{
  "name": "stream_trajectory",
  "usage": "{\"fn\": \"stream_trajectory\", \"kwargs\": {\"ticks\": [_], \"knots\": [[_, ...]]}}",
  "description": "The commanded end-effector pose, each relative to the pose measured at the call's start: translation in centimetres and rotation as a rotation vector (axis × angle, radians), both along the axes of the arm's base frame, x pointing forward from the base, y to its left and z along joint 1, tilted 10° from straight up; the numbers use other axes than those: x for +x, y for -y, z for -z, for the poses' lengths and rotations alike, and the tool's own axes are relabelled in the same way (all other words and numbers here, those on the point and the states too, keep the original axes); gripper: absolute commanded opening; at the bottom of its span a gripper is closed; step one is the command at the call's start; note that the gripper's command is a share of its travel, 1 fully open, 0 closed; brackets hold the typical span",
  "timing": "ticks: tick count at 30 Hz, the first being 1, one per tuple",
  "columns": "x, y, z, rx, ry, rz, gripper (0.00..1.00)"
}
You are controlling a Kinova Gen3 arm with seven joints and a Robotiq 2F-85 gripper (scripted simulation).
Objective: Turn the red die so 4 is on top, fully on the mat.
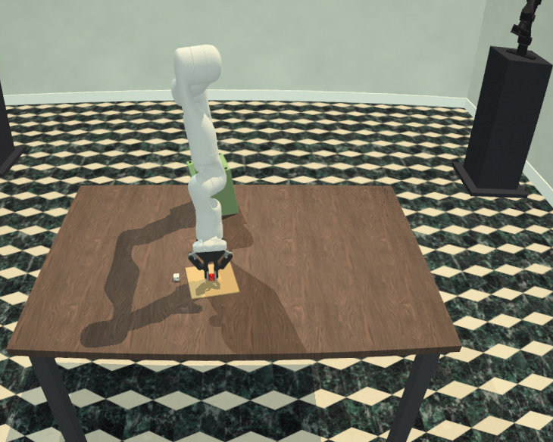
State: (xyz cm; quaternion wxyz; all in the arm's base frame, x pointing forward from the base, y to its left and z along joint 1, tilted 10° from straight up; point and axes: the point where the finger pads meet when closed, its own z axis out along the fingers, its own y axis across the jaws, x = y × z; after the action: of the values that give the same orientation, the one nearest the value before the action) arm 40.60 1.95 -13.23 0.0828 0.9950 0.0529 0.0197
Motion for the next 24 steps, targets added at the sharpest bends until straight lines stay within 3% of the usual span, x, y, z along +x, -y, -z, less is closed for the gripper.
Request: {"fn": "stream_trajectory", "kwargs": {"ticks": [1,13,24], "knots": [[0.06,-0.03,-0.06,0.0,0.001,0.0,0.11],[0.06,-0.03,-0.06,0.0,0.001,0.0,0.15],[0.06,-0.03,-0.06,0.0,0.001,0.0,0.31]]}}
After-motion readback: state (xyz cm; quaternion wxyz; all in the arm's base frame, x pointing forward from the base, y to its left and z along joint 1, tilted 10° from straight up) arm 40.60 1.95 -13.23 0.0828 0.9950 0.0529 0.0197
